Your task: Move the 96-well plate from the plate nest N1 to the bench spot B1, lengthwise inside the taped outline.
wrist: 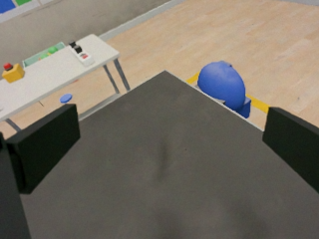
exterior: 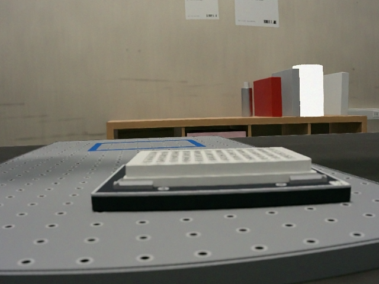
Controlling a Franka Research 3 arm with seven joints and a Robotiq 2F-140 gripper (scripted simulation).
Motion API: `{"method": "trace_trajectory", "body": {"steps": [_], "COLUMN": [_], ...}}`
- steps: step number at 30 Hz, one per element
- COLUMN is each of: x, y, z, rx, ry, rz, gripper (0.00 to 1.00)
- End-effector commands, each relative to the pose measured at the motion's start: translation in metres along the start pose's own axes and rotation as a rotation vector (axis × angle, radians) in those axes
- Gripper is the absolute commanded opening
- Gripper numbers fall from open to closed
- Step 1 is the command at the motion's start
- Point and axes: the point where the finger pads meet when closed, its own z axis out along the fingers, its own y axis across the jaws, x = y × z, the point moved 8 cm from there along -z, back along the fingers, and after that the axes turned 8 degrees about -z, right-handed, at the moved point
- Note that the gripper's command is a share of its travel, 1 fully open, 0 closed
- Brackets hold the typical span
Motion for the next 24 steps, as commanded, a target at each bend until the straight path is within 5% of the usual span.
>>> {"method": "trace_trajectory", "body": {"steps": [1,24], "x": [0.000,0.000], "y": [0.000,0.013], "z": [0.000,0.002], "rx": [0.000,-0.021], "ry": [0.000,-0.021], "rz": [0.000,-0.014], "gripper": [1.00,1.00]}}
